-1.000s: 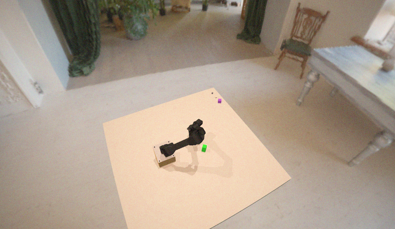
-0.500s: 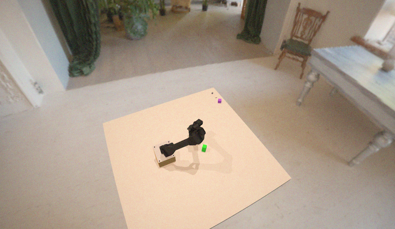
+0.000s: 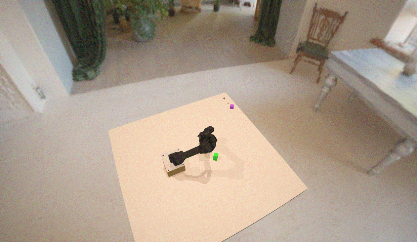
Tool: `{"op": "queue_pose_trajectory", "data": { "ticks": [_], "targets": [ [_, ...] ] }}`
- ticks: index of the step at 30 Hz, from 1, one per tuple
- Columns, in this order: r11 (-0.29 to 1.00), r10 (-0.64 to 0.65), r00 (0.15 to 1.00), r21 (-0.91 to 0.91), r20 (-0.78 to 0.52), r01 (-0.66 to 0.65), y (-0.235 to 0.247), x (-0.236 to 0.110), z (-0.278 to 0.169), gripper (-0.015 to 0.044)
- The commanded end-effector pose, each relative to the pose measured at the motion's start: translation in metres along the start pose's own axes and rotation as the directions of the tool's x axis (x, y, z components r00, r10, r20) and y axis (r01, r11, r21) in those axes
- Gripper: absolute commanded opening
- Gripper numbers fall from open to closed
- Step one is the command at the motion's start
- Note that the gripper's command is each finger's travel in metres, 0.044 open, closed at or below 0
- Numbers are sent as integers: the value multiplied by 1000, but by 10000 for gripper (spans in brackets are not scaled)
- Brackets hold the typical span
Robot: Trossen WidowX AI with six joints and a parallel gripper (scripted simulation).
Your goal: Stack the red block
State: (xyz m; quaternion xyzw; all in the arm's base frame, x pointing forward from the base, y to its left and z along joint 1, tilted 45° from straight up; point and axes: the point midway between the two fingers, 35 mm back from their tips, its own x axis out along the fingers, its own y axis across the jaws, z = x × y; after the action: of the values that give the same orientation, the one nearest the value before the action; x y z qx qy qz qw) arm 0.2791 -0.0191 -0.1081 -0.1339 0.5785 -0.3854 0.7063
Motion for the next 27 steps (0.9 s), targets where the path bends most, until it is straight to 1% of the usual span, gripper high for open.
{"op": "queue_pose_trajectory", "data": {
  "ticks": [1, 16, 20, 21, 27],
  "targets": [
    [1000, -3, 1000, 4, 1, 3, 0, 0, 0, 213],
    [1000, -3, 1000, 4, 1, 3, 0, 0, 0, 113],
    [1000, -2, 1000, 4, 1, 2, 0, -10, 0, 8],
    [1000, -1, 1000, 4, 1, 1, 0, -14, 0, 0],
    [1000, 0, 1000, 4, 1, 0, 1, -44, 0, 0]
  ]
}}
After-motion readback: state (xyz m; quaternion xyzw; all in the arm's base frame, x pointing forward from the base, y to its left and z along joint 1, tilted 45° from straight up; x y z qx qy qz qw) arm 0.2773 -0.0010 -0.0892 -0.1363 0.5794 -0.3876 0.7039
